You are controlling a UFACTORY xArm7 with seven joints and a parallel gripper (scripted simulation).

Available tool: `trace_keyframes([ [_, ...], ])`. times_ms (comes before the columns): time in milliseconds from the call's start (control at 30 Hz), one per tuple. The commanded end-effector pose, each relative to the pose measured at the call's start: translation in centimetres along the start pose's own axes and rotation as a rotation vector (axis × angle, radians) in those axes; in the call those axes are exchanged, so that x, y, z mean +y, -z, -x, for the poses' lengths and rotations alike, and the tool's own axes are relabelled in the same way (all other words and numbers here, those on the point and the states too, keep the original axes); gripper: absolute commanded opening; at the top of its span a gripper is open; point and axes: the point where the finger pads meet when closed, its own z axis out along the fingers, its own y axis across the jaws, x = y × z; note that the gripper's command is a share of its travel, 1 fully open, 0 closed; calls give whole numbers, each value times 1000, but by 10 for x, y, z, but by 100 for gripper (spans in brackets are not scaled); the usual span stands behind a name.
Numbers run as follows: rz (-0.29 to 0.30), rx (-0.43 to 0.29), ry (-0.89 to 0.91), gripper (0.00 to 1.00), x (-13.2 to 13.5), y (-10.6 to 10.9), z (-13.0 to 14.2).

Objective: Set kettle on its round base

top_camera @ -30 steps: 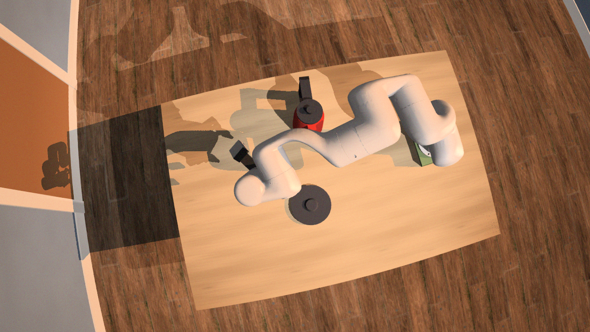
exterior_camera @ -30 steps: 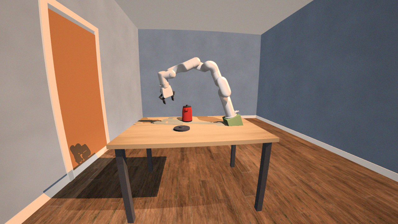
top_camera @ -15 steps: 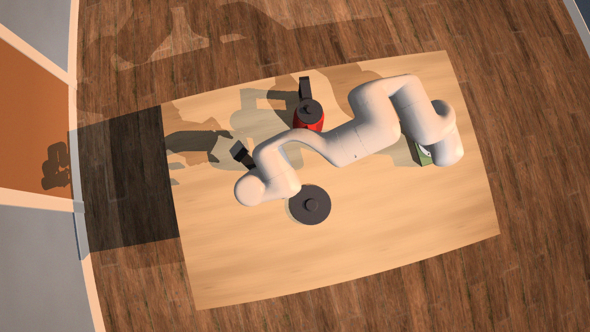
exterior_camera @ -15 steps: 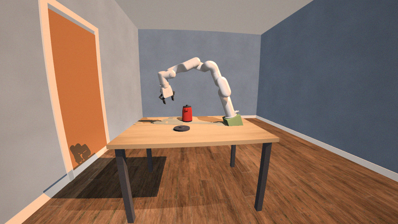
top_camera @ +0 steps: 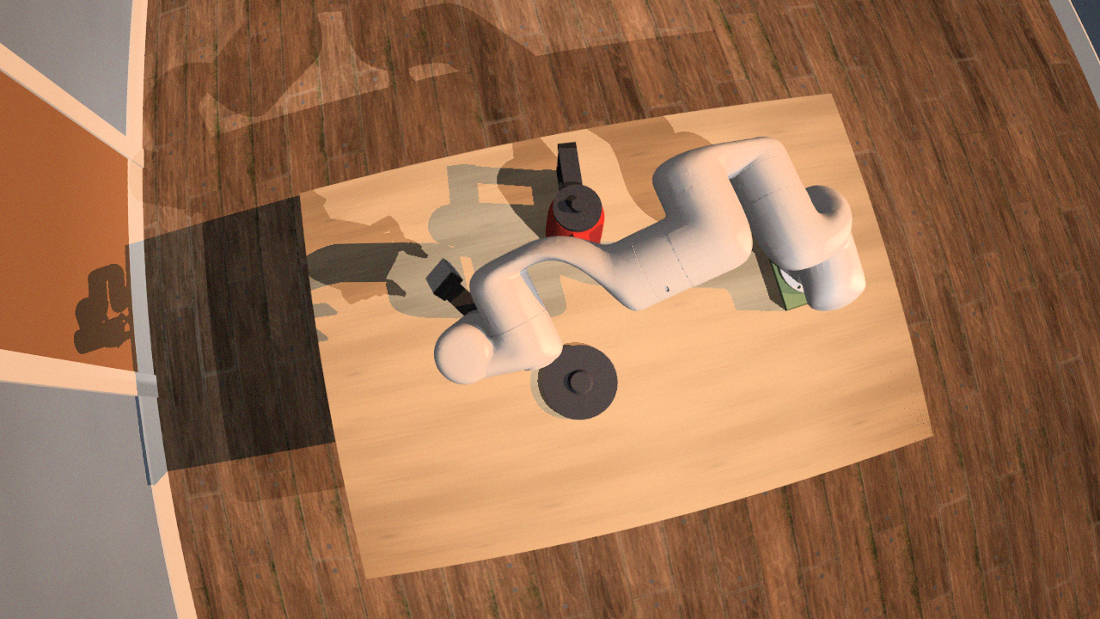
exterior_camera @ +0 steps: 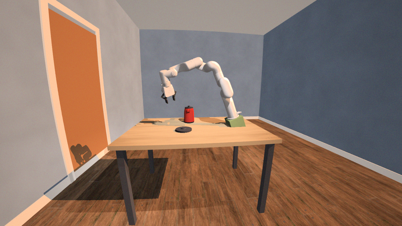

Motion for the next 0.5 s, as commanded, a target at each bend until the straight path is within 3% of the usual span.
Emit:
trace_keyframes([
  [0,-5,2,-2,81,5,20,-4],
  [467,-5,2,-1,81,17,57,-10],
])
